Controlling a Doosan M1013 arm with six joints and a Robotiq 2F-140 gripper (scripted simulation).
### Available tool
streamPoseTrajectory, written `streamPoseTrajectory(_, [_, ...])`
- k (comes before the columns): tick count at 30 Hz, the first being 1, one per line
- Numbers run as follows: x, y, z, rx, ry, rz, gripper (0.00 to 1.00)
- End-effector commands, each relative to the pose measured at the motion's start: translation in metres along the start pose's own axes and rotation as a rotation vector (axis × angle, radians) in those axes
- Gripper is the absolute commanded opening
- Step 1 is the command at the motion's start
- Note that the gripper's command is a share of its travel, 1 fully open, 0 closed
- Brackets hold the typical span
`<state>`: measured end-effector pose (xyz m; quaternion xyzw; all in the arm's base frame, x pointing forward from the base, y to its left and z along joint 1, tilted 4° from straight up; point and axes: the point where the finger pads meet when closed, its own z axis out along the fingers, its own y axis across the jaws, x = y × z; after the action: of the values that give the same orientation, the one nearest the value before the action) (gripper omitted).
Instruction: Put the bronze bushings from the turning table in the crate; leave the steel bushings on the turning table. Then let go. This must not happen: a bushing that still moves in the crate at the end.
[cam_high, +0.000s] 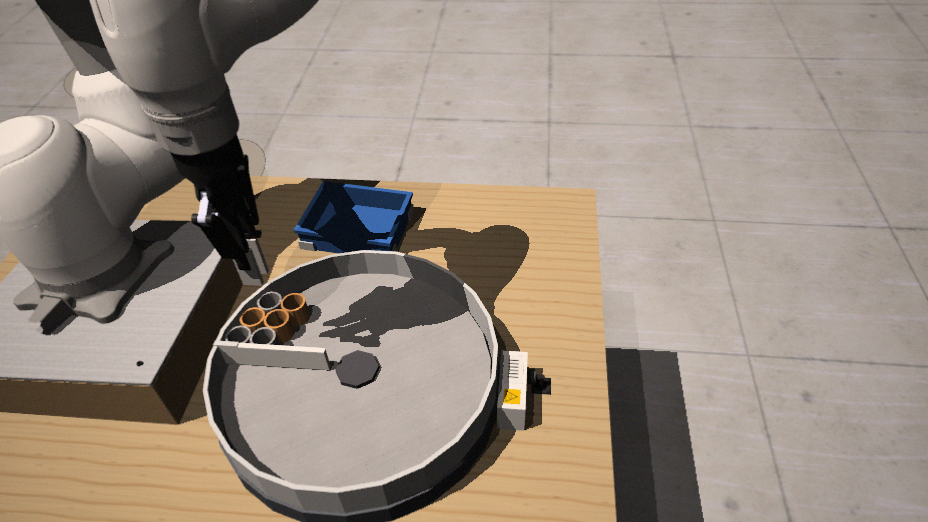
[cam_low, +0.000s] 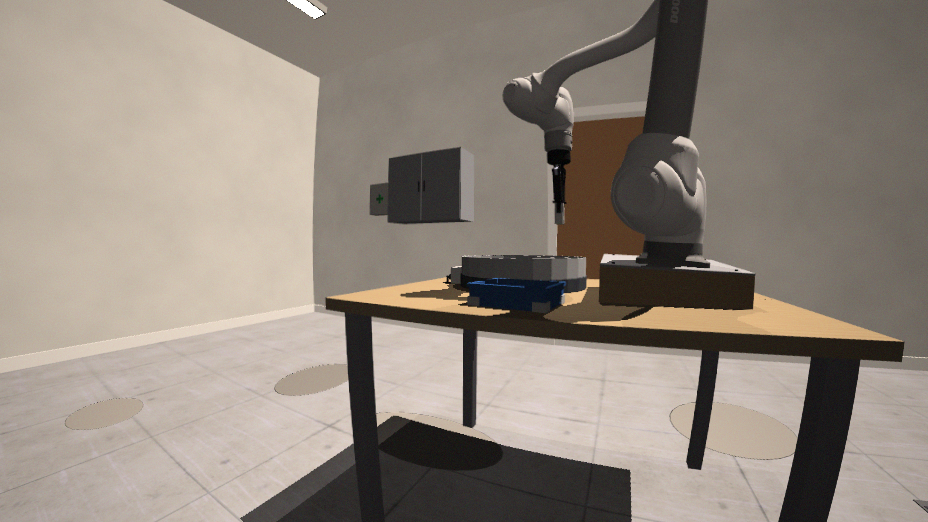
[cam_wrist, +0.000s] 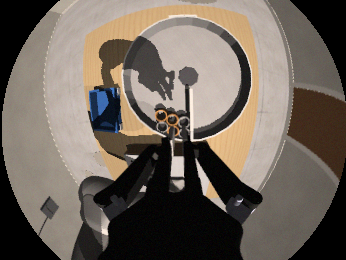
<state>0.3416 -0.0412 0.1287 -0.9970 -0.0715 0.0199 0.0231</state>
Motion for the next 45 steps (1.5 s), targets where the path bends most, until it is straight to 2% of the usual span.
streamPoseTrajectory(1, [0.0, 0.0, 0.0, 0.0, 0.0, 0.0, 0.1])
streamPoseTrajectory(17, [0.0, 0.0, 0.0, 0.0, 0.0, 0.0, 0.1])
streamPoseTrajectory(18, [0.0, 0.0, 0.0, 0.0, 0.0, -0.001, 0.28])
streamPoseTrajectory(22, [0.001, -0.002, 0.003, 0.0, 0.0, -0.021, 0.28])
streamPoseTrajectory(34, [0.013, -0.055, 0.072, 0.0, 0.0, -0.548, 0.28])
streamPoseTrajectory(45, [0.014, -0.059, 0.077, 0.0, 0.0, -0.589, 0.28])
